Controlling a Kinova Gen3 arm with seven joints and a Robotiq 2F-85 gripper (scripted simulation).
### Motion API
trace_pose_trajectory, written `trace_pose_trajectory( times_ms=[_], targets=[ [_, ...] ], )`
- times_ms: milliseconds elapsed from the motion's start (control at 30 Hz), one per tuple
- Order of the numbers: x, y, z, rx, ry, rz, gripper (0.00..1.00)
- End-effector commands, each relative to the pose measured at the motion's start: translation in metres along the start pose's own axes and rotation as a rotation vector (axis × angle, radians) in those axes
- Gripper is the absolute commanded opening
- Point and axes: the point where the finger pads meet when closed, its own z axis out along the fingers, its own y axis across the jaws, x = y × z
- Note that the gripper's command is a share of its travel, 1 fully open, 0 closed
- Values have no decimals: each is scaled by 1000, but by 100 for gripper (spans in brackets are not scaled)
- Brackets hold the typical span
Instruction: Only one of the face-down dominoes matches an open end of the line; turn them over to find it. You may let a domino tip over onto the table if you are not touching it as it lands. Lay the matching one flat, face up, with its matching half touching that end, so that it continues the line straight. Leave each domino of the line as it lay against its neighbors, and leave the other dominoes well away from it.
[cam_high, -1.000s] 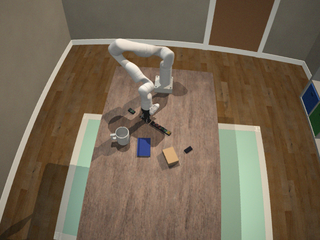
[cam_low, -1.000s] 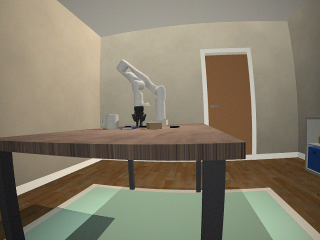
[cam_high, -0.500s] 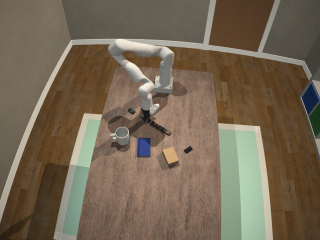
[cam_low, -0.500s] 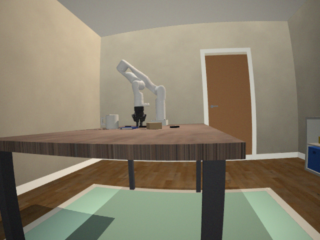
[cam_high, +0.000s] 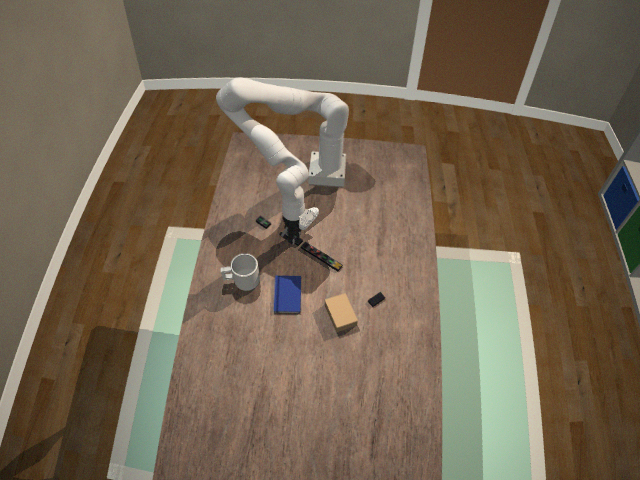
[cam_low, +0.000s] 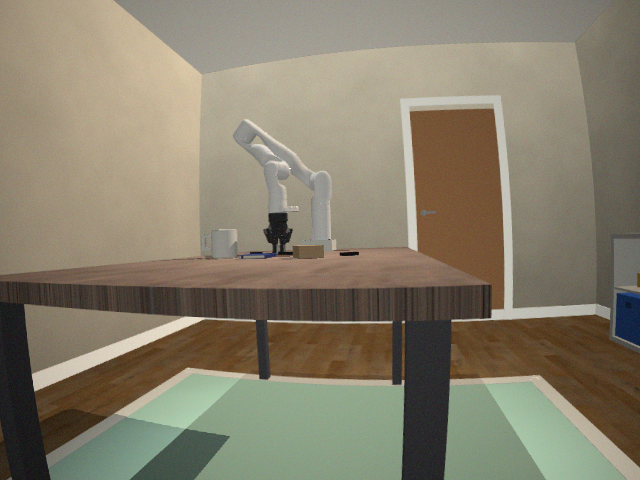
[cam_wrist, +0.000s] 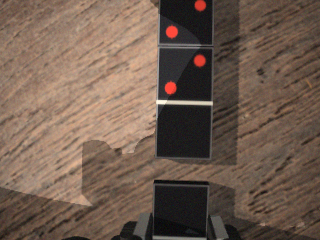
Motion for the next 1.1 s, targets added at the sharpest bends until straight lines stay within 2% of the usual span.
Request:
trace_pose_trajectory(
  times_ms=[0,1067],
  targets=[
    [0,0,0,-1,0,0,31],
    [10,1,0,-1,0,0,31]
  ],
)
